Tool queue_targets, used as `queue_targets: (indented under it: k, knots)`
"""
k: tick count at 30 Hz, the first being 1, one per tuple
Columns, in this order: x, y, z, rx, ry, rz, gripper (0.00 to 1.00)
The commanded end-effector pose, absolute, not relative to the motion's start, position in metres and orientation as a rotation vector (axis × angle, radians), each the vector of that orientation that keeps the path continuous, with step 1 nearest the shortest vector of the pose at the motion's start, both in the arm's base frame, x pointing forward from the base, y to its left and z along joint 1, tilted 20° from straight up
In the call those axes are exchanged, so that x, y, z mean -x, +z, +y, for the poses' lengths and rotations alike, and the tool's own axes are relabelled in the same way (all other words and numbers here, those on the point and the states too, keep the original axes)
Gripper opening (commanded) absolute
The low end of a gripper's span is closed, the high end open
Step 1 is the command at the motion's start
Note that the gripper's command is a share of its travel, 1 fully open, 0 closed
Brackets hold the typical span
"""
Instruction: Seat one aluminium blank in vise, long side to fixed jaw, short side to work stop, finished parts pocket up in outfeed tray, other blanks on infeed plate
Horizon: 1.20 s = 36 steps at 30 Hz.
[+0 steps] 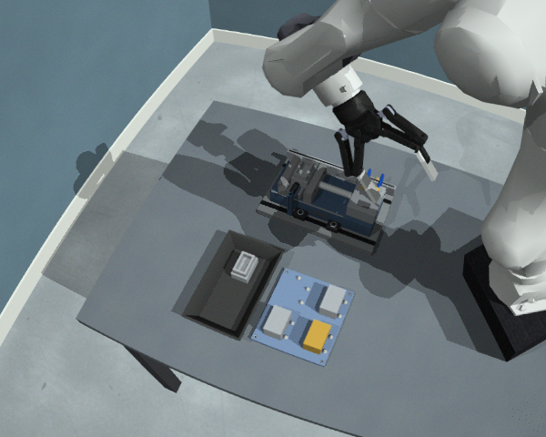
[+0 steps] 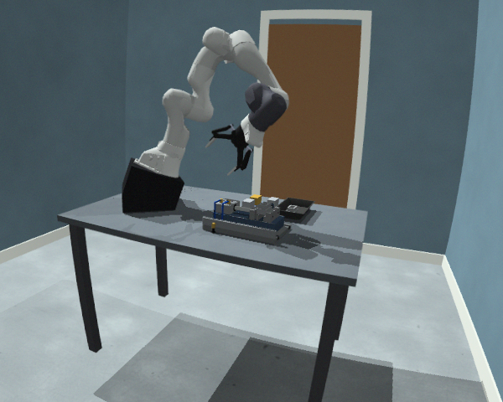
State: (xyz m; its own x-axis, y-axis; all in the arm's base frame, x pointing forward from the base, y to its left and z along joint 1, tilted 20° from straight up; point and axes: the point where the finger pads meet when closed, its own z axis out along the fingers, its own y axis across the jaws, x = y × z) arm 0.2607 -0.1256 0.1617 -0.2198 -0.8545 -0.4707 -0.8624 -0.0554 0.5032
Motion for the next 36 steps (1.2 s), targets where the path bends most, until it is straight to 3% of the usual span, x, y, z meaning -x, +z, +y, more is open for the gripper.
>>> queue_targets:
  k: [1, 23, 36]
  knots:
    - [-0.291, 0.157, -0.108, 1.902, 0.970, 2.247, 1.00]
    - [-0.397, 0.203, 0.069, 1.809, 0.210, 2.239, 1.00]
    - [-0.432, 0.218, 0.127, 1.755, -0.026, 2.205, 1.00]
